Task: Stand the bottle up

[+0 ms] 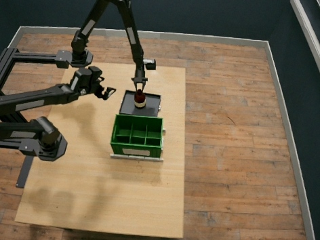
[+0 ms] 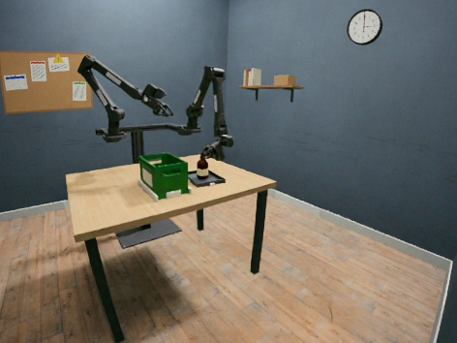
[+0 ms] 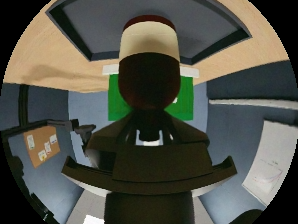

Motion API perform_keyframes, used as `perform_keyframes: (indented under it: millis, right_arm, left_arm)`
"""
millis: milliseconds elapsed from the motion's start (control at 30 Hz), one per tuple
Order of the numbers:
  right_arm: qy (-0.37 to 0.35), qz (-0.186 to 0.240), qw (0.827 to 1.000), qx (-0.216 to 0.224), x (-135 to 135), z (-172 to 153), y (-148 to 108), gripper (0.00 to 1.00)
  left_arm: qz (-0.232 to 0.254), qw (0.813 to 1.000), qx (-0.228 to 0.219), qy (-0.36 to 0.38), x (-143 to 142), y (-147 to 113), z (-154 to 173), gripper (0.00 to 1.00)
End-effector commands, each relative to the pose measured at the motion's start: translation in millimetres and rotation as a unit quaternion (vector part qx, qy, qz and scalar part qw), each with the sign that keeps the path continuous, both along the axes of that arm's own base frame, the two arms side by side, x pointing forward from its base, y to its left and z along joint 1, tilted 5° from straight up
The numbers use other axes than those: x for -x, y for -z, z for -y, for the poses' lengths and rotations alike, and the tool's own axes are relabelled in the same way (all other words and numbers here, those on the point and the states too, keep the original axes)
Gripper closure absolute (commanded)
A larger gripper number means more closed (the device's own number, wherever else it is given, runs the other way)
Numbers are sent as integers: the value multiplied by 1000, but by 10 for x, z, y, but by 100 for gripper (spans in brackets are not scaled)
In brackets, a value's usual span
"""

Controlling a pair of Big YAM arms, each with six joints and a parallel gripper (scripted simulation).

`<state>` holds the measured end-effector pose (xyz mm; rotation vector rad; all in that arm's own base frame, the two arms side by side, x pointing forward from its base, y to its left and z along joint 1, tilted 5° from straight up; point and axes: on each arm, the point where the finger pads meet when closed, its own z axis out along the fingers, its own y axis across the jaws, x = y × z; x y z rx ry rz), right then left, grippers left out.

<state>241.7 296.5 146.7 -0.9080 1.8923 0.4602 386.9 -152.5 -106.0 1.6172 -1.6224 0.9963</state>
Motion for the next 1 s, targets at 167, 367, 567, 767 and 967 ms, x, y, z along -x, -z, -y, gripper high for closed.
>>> perform_keyframes:
  millis: [167, 367, 567, 767, 967]
  right_arm:
    - [-2, 7, 1000, -3, -24, -33, -66, 0]
    - [-2, 7, 1000, -3, -24, -33, -66, 0]
    - [-2, 7, 1000, -3, -24, -33, -66, 0]
    - [-2, 7, 1000, -3, -24, -33, -66, 0]
    - [-2, 7, 1000, -3, -24, -33, -66, 0]
  left_arm:
    - [13, 1000, 6, -3, -81, 20, -40, 76]
    - [11, 1000, 6, -3, -72, 67, -40, 76]
    - [12, 1000, 7, -2, -87, 51, -20, 76]
    - [13, 1000, 7, -2, -89, 45, -20, 65]
    - [11, 1000, 6, -2, -47, 46, -19, 13]
